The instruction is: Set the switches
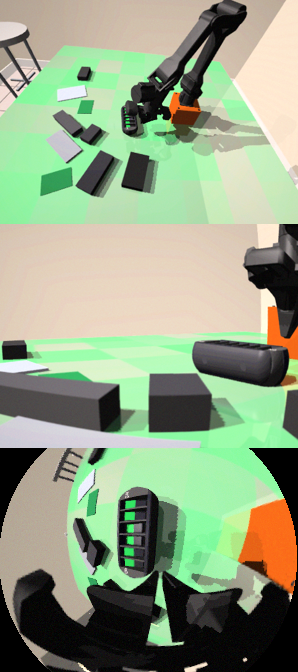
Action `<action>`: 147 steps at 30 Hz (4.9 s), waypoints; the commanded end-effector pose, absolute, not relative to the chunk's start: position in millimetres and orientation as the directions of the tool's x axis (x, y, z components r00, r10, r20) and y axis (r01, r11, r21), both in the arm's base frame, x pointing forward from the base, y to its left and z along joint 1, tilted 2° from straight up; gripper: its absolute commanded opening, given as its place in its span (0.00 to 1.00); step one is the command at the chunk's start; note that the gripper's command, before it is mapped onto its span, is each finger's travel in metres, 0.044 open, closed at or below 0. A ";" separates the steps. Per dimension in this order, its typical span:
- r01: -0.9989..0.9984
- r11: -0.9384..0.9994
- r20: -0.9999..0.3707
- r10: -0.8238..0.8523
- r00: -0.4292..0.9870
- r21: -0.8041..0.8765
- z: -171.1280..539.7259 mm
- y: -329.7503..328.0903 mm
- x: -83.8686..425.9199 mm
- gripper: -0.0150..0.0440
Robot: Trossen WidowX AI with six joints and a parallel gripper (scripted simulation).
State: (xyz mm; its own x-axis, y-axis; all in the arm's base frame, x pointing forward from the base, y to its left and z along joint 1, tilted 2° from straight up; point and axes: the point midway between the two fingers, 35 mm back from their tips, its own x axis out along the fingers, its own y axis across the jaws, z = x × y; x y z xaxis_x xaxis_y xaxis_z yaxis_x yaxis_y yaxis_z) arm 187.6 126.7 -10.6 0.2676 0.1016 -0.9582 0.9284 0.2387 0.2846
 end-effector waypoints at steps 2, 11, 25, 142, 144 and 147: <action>0.941 0.246 -0.973 0.051 0.226 0.232 -0.2 134.0 203.3 0.48; 0.965 0.256 -0.991 -0.106 0.080 0.051 24.2 148.5 240.2 0.88; 0.966 0.255 -0.991 -0.120 0.066 0.033 15.2 150.6 243.9 1.00; 0.968 0.252 -1.000 -0.022 0.022 0.016 9.8 123.9 251.8 0.82; 0.968 0.252 -1.000 -0.019 0.021 0.016 11.0 122.7 252.1 0.82; 0.968 0.252 -1.000 -0.013 0.020 0.016 12.8 120.9 252.6 0.82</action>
State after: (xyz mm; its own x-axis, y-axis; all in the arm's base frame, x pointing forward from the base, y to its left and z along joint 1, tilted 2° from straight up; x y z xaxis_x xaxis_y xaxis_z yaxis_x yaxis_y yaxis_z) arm 251.1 124.0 8.7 0.0167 -0.0189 -0.9997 0.9681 0.2501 0.0114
